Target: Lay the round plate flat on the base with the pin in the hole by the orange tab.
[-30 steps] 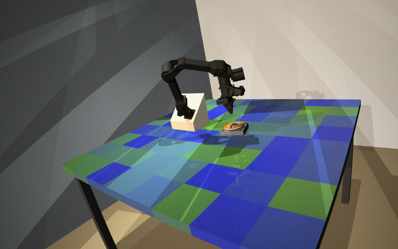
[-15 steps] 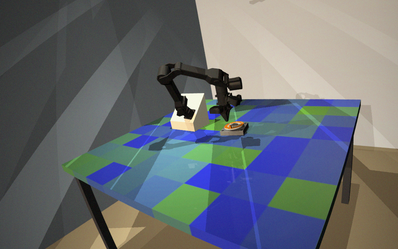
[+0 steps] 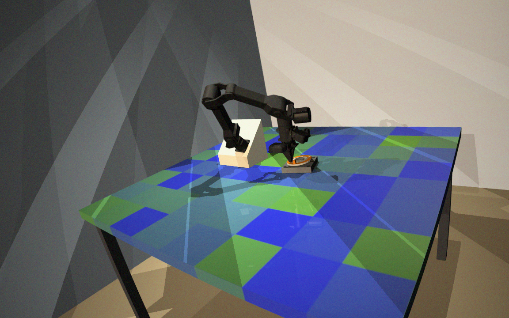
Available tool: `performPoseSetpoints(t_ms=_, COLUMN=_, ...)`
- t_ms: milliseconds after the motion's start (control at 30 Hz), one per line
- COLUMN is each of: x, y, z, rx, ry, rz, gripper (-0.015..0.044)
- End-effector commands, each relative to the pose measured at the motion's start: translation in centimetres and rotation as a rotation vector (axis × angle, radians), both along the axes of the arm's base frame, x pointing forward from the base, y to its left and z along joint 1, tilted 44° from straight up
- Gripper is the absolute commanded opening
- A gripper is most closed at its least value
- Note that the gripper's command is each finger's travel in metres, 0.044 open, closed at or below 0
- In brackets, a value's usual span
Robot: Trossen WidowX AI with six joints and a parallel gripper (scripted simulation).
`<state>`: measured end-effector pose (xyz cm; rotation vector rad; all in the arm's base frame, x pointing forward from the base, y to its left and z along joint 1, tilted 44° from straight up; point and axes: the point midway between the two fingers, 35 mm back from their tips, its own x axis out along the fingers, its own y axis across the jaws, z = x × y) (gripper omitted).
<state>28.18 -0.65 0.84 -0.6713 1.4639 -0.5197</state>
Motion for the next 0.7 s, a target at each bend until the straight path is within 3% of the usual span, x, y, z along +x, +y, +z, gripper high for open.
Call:
performPoseSetpoints(t_ms=0, x=0.7, y=-0.1, z=0.1, rx=-0.002, ry=-0.003, rz=0.002, gripper=0.0)
performPoseSetpoints(t_ms=667, x=3.0, y=0.4, z=-0.4, rx=-0.002, ry=-0.004, rz=0.002, gripper=0.0)
